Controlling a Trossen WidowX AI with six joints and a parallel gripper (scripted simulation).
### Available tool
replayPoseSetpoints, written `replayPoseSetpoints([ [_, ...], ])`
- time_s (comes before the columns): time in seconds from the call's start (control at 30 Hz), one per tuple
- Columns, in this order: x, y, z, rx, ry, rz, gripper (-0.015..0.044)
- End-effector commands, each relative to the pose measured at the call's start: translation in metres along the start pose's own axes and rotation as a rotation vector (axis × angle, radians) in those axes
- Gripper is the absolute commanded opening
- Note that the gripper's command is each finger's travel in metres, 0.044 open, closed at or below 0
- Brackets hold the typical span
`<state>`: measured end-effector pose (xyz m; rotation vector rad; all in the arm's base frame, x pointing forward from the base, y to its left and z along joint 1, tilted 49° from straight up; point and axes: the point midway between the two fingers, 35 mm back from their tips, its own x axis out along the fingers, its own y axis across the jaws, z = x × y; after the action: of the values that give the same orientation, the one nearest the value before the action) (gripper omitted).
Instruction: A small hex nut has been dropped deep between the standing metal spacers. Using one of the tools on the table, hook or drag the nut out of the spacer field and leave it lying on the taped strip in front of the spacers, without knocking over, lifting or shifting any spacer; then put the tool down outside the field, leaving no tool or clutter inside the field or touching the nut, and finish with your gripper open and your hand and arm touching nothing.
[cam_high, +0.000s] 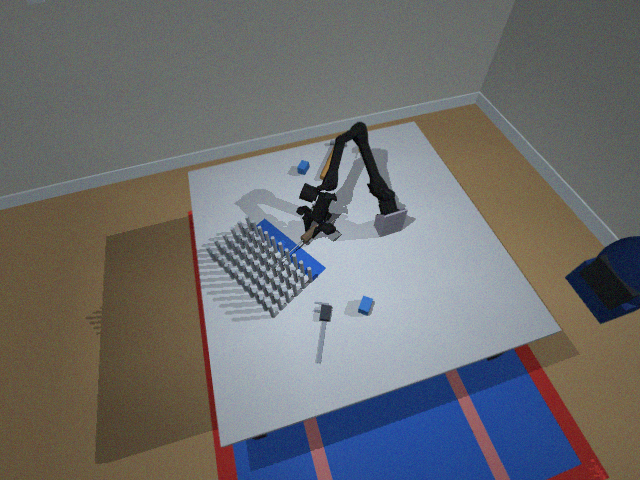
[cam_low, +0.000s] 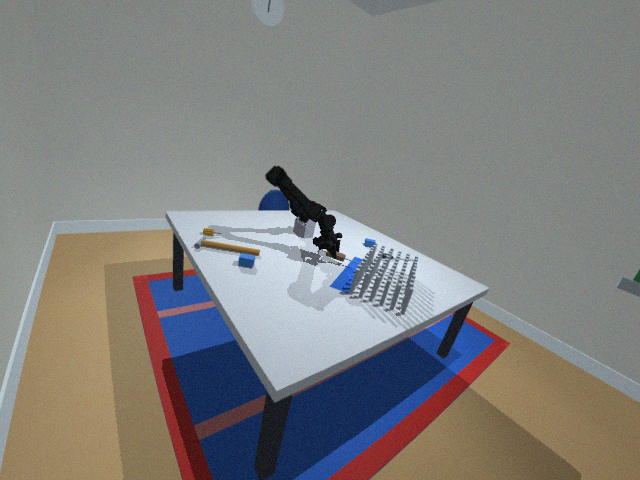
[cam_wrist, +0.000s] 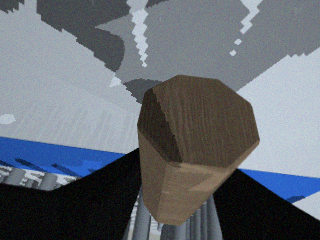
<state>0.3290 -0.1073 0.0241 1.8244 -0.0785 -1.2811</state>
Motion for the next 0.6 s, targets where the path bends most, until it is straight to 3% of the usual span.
replayPoseSetpoints([
  [0.0,0.0006,0.0035,-0.0066,0.007,0.01,0.009,0.0],
  [0.57,0.006,0.0036,-0.0152,0.007,0.011,0.01,0.0],
])
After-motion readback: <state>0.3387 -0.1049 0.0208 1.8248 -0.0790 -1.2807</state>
